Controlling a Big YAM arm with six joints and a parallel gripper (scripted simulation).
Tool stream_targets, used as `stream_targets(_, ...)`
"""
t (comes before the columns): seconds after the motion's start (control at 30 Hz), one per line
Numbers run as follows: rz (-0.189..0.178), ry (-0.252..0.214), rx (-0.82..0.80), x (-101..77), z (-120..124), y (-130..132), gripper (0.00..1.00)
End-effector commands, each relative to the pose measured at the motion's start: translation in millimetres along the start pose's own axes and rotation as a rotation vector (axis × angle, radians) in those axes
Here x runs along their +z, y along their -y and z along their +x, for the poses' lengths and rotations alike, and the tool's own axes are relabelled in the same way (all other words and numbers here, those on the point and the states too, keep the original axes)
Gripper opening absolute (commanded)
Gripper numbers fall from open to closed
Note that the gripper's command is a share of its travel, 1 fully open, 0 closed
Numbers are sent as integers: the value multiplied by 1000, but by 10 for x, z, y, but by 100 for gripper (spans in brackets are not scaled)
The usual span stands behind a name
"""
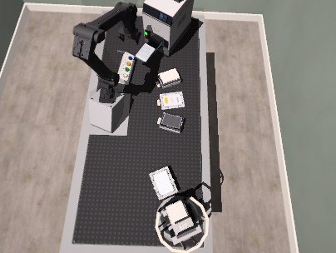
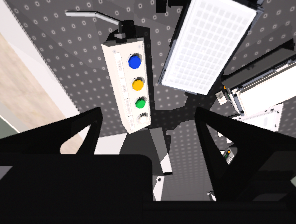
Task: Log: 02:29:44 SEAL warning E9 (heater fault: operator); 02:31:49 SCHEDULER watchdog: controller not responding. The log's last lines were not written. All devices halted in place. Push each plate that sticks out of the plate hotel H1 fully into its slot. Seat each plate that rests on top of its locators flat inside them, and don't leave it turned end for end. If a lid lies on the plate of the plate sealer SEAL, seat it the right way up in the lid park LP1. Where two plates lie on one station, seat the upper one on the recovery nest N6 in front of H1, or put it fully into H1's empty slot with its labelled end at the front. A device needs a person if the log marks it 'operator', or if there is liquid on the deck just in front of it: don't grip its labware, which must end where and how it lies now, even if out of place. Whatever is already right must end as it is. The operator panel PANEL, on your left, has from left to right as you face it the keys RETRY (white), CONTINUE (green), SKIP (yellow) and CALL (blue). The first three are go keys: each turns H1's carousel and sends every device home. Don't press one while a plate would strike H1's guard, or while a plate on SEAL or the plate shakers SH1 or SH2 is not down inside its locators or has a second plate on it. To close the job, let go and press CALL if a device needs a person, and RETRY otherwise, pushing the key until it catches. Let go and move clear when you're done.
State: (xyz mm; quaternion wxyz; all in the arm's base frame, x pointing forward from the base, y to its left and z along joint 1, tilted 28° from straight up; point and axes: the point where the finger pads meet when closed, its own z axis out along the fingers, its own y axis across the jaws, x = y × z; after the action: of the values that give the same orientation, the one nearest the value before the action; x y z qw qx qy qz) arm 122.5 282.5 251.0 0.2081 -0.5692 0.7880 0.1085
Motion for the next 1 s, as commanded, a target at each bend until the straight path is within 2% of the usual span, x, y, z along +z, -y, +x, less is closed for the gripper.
stream_targets(0.0,-3,35,35,-114,-30,-132,100)
stream_targets(0.2,-4,30,35,-108,-18,-265,100)
stream_targets(0.97,6,28,-461,-105,-17,-241,100)
